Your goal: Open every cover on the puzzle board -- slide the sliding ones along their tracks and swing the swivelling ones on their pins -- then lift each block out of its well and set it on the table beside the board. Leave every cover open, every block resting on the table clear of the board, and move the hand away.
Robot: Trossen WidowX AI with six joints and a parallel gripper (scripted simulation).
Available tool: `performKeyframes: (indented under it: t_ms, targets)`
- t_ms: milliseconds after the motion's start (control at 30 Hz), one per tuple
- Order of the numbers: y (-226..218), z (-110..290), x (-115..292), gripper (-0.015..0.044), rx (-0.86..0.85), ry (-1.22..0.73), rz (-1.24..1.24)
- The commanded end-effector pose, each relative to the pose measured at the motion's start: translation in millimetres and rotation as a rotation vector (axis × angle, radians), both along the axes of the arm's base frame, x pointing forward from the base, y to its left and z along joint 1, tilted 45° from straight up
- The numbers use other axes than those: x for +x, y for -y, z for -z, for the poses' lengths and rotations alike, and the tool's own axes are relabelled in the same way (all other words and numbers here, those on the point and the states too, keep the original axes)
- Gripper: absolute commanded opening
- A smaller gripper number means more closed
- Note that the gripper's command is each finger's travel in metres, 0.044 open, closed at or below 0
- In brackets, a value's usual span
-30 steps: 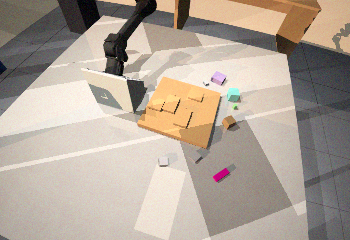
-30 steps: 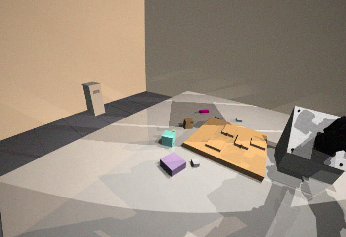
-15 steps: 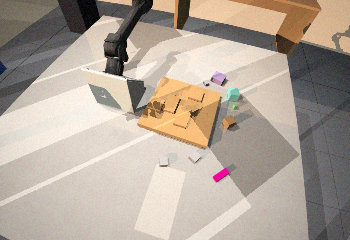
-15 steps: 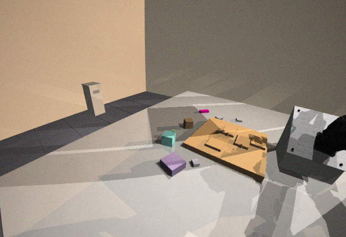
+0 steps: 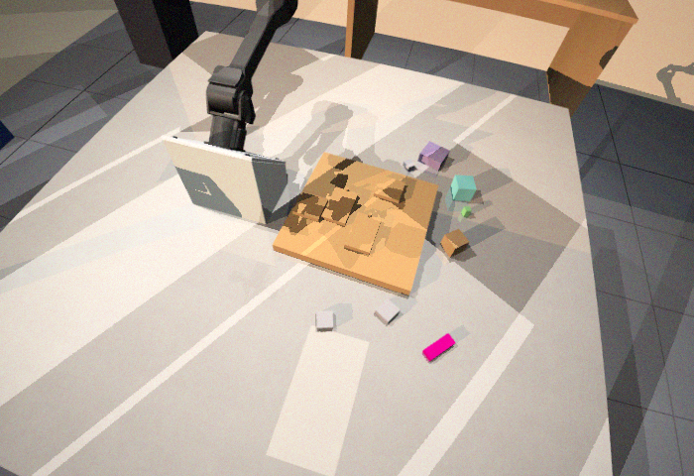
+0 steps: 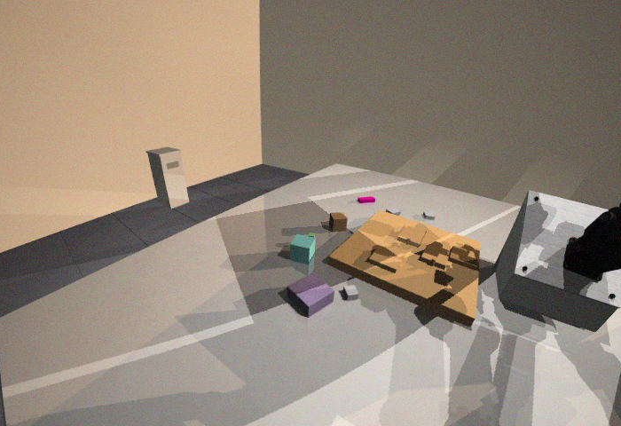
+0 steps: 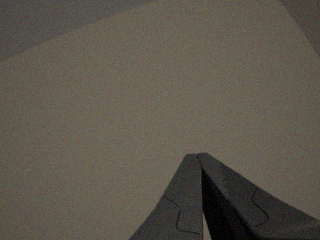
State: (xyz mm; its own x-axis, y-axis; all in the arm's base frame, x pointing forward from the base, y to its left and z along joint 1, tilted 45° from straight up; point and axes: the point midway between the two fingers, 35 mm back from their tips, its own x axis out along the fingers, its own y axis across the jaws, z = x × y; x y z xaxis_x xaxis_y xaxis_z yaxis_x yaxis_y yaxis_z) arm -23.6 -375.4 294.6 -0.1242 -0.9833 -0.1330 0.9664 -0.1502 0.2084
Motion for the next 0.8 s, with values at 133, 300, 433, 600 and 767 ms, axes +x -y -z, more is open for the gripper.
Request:
performKeyframes:
  t_ms: [133, 300, 433, 600, 767]
  targets:
    - [5, 22, 42, 0.0000, 0.088, -0.026, -0.147]
    - [6, 34, 66, 0.0000, 0.139, -0.035, -0.229]
    - [5, 43, 84, 0.0000, 0.178, -0.038, -0.289]
    - [2, 55, 107, 0.0000, 0.224, -0.034, -0.358]
    - [-3, 65, 129, 0.0000, 0.269, -0.039, -0.427]
